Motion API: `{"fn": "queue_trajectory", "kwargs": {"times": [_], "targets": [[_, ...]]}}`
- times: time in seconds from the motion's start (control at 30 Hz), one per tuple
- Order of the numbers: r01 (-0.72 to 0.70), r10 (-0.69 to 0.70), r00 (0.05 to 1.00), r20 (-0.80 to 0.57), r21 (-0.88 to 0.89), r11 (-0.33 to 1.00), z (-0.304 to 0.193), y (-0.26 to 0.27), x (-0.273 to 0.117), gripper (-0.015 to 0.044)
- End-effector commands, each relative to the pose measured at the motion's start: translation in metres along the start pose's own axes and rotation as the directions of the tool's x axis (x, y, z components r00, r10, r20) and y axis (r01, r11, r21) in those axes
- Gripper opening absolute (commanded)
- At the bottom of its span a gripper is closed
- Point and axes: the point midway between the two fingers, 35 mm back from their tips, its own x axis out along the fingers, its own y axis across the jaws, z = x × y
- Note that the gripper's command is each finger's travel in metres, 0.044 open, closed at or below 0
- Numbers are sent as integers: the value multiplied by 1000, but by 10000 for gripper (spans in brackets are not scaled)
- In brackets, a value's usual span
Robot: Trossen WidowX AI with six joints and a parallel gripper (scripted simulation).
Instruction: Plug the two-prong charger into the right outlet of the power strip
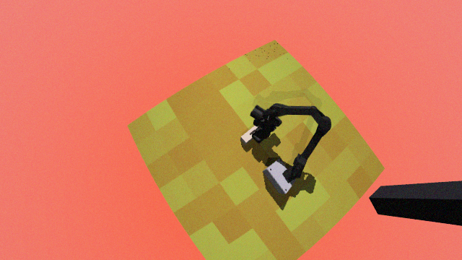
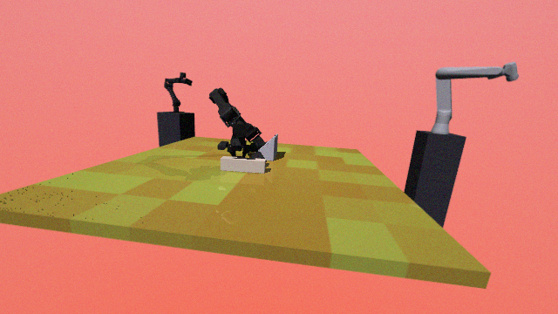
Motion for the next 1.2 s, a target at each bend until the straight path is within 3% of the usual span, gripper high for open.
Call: {"fn": "queue_trajectory", "kwargs": {"times": [0.0, 1.17], "targets": [[0, -1, 1000, 25, 16, 1000, 11, -1, -3, 0], [0, 0, 1000, 25, 16, 1000, 12, -2, -5, 0]]}}
